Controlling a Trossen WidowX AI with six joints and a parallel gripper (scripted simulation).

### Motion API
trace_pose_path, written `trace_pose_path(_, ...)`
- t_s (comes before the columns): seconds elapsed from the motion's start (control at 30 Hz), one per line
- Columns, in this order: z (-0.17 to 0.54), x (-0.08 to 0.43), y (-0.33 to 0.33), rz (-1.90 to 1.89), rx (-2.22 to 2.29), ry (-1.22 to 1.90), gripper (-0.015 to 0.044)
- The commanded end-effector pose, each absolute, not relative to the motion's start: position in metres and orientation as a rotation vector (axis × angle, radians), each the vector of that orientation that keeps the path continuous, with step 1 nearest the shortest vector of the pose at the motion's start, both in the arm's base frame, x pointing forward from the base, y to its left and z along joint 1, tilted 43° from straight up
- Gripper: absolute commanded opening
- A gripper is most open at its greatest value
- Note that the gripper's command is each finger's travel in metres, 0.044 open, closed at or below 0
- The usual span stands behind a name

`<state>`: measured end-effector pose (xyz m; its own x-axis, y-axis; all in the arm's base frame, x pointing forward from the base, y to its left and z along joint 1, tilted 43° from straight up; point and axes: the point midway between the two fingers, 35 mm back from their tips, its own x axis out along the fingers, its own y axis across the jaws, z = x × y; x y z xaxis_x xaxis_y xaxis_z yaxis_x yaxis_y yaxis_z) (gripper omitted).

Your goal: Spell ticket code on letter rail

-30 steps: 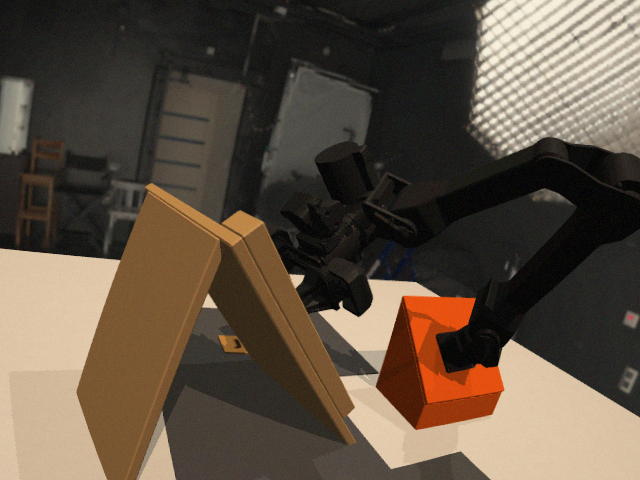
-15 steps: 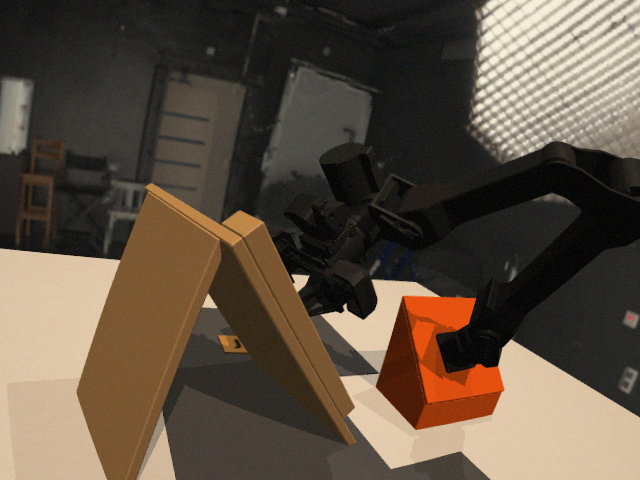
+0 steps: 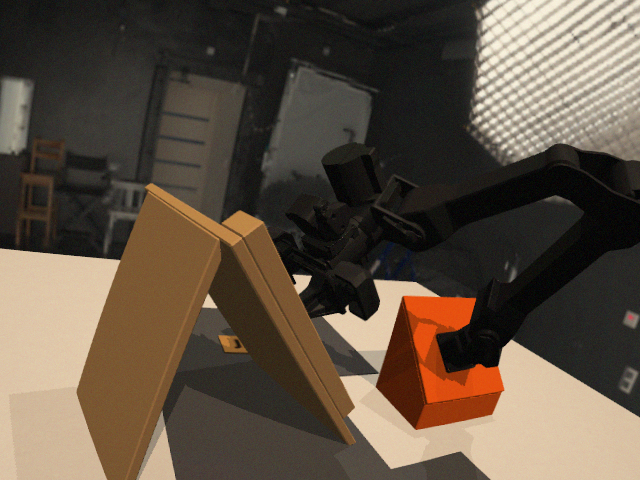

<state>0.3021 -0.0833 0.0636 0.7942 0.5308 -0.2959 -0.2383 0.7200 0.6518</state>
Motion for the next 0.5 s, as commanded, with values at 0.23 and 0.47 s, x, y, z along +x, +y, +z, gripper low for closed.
trace_pose_path(0.23,0.067,0.294,-0.089,0.44,0.634,0.494,0.0295)
trace_pose_path(0.47,0.068,0.289,-0.093,0.44,0.634,0.495,0.0295)
